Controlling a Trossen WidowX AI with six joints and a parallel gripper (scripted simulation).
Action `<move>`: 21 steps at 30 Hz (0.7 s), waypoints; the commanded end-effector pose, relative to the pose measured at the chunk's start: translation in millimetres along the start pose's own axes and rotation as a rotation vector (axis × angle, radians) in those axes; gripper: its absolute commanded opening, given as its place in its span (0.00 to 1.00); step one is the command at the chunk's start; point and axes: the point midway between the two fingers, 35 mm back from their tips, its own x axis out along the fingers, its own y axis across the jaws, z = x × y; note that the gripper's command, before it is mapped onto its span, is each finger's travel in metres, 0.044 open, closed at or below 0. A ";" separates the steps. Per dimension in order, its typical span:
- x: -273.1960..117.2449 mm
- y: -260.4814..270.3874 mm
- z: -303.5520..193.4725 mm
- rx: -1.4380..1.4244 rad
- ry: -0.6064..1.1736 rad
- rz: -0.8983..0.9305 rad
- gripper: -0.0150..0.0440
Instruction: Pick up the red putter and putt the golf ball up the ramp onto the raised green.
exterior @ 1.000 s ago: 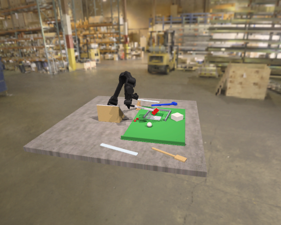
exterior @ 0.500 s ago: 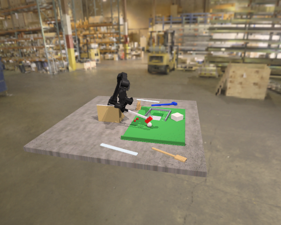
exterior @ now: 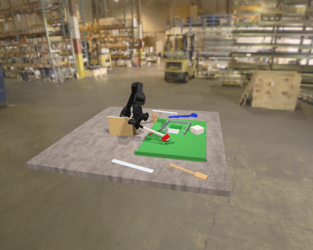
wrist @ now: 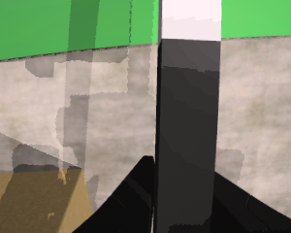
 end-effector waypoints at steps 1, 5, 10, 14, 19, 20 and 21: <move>3.6 -0.6 0.6 0.005 -0.013 0.002 0.25; 10.0 -0.7 0.8 0.005 -0.013 0.002 0.25; 18.3 -0.6 1.0 0.005 -0.013 0.002 0.25; 24.8 -0.5 1.1 0.005 -0.013 0.003 0.25; 26.8 -0.7 0.8 0.000 -0.004 -0.002 0.25; 26.8 -0.7 0.8 0.000 -0.004 -0.002 0.25; 26.8 -0.7 0.8 0.000 -0.004 -0.002 0.25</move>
